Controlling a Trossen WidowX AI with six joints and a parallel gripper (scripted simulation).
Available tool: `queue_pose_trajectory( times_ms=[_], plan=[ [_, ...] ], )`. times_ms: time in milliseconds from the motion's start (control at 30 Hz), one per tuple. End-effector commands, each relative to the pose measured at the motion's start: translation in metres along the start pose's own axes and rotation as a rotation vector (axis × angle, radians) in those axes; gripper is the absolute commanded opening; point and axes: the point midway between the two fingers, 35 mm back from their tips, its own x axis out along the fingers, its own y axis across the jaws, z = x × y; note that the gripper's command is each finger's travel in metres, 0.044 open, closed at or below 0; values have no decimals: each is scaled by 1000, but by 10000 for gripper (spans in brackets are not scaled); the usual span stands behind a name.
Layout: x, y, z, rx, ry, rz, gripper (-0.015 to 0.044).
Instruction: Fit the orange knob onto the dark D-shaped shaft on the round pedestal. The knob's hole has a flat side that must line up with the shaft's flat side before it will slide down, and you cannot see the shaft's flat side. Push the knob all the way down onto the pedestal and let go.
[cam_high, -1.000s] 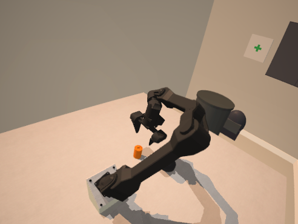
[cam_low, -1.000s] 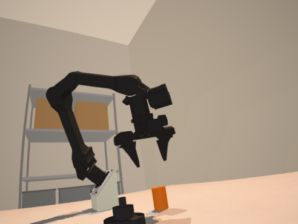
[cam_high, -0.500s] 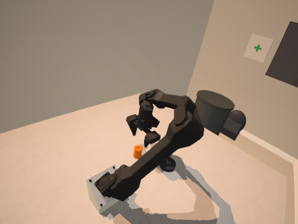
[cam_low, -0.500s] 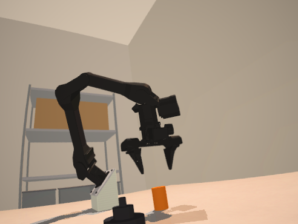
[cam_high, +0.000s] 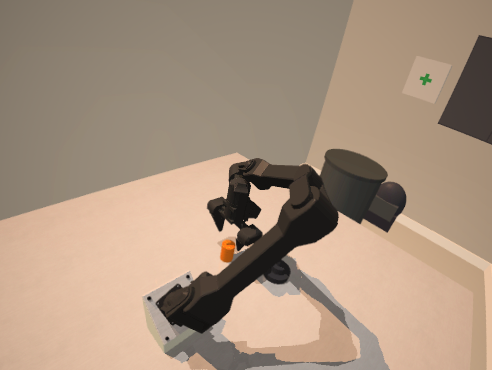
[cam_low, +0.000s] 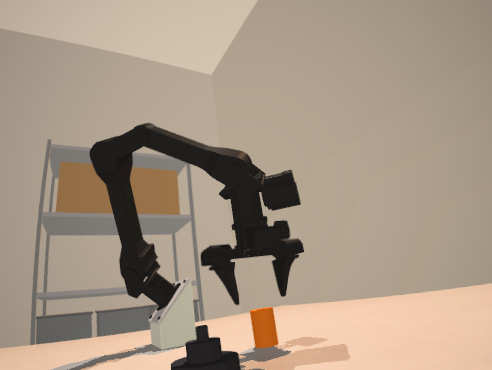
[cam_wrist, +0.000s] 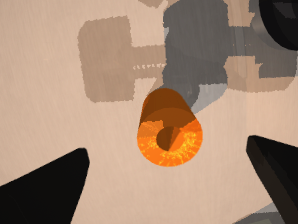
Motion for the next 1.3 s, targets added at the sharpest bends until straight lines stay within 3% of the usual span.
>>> queue_pose_trajectory(
  times_ms=[0,1267],
  plan=[
    [8,-1,0,-6,-2,-5,440],
    [67,-3,-1,-5,-2,-10,440]
  ],
)
